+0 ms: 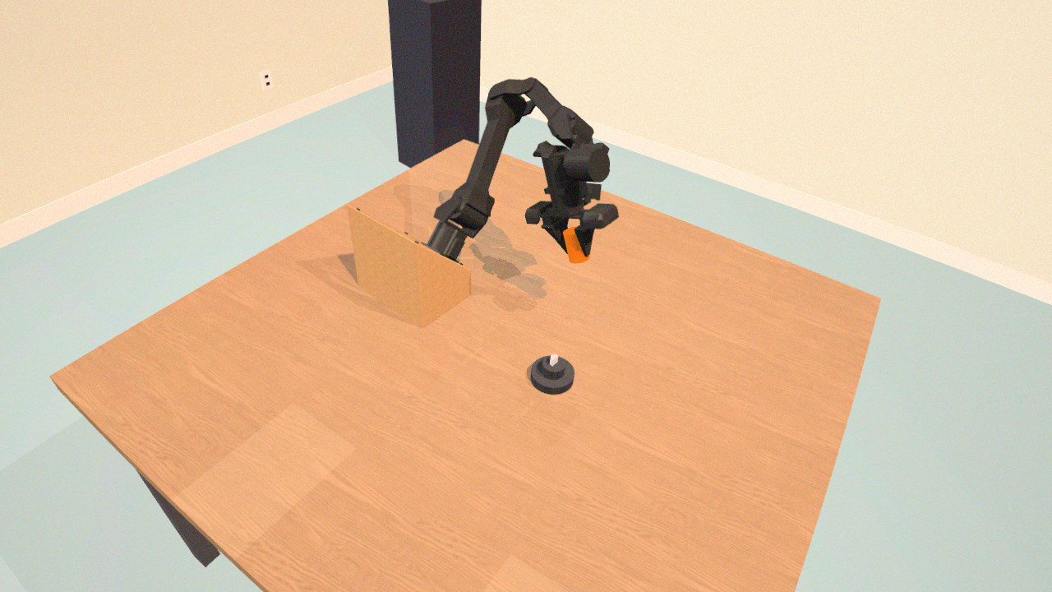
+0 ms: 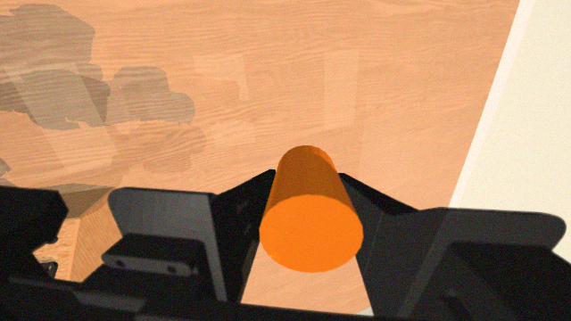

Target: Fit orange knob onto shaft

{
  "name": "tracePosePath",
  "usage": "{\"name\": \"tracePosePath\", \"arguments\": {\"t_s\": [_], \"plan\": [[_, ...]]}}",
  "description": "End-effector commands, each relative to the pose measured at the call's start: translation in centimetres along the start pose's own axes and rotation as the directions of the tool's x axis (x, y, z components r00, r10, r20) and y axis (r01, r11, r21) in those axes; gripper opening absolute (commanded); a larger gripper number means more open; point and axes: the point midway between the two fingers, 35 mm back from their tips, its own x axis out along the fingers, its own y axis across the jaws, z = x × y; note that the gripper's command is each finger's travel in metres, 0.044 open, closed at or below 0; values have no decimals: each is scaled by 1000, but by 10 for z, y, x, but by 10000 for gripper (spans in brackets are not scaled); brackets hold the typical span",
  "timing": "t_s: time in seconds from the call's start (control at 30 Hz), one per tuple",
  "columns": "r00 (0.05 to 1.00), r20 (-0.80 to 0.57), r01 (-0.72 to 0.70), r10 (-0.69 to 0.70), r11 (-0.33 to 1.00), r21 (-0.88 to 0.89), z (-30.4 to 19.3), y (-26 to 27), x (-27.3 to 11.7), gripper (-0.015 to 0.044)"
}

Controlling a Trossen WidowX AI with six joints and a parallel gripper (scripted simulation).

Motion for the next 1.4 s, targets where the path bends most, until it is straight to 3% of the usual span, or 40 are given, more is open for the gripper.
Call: {"name": "tracePosePath", "arguments": {"t_s": [0.0,0.5,1.37], "plan": [[998,-5,-59,59,998,-9,0,-2,5,0],[945,-6,-328,328,945,-11,1,1,34,0],[934,-10,-358,358,933,-20,-5,26,140,0]]}}
